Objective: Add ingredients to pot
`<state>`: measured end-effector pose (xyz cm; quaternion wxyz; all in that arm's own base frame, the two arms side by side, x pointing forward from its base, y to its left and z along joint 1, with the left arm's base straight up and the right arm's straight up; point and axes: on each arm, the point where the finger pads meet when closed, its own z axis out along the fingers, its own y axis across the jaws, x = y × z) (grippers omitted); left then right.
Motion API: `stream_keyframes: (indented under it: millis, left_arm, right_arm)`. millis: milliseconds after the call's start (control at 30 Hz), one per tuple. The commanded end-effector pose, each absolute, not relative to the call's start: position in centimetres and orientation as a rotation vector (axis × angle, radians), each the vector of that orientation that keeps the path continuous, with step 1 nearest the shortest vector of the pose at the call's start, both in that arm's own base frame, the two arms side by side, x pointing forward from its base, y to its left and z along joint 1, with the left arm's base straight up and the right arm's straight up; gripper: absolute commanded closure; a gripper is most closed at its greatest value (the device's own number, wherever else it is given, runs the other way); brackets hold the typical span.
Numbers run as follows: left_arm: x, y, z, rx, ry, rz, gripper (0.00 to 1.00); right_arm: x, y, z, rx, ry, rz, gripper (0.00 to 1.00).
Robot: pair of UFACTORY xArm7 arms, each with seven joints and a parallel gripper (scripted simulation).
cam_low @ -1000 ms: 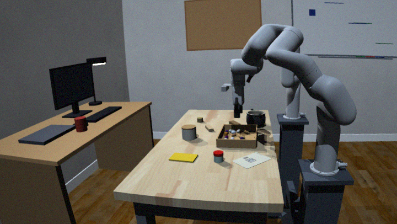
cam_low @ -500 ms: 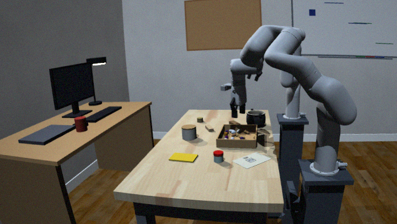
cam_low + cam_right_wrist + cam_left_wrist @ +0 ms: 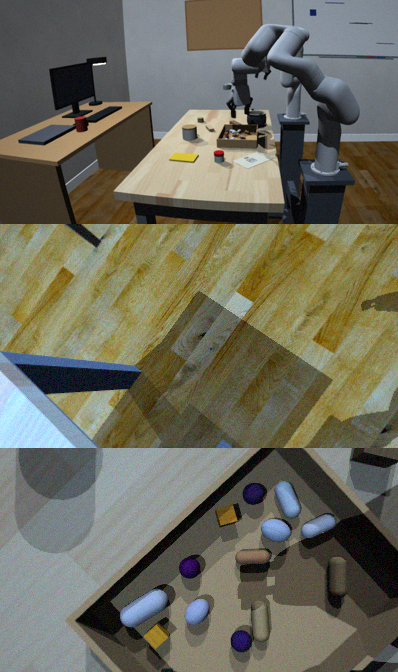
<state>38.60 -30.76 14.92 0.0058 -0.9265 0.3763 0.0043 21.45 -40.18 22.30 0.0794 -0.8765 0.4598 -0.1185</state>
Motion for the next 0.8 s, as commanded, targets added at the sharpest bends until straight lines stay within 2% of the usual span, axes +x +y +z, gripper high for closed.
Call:
stream_keyframes:
  millis: [0, 767]
  left_arm:
    - [37.5, -27.3, 15.9, -2.906, 1.194, -0.002, 0.00]
    - [32.4, -11.4, 19.3, -2.906, 1.193, -0.002, 0.00]
  right_arm:
    - [19.5, -40.6, 22.6, -2.602, 1.452, -0.326, 0.00]
    - [9.3, -41.3, 23.8, -2.440, 1.855, -0.163, 0.00]
